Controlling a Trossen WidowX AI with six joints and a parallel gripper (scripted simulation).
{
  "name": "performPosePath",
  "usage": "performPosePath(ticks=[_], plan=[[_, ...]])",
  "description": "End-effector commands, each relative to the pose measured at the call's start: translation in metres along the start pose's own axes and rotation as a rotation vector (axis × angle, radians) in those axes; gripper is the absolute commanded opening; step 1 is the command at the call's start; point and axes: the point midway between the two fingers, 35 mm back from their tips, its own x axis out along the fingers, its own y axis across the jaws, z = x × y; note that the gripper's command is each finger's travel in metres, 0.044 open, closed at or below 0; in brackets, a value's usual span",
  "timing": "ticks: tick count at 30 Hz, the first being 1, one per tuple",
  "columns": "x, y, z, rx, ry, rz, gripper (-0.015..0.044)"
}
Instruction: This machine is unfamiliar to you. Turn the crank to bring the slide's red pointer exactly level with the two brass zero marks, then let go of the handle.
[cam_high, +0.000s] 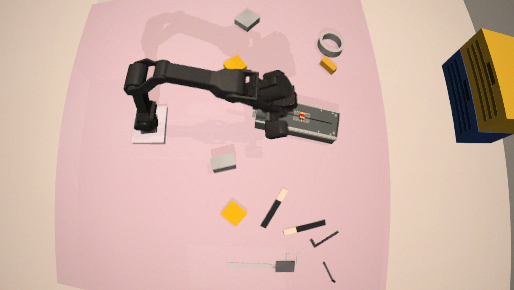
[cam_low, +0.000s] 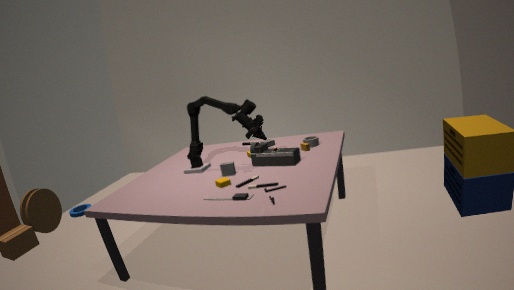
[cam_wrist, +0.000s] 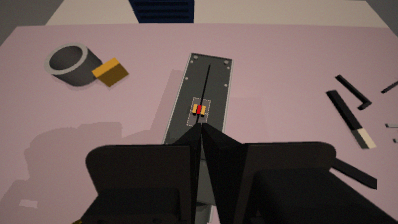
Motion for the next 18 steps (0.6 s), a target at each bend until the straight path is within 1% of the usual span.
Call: performPosePath(ticks=[1,11,18], plan=[[0.0000,-0.0001,0.0000,0.000,0.000,-0.001,0.0000],[0.0000,0.0000,0.0000,0.000,0.000,0.000,0.0000],[0.0000,0.0000,0.0000,0.000,0.000,0.000,0.0184]])
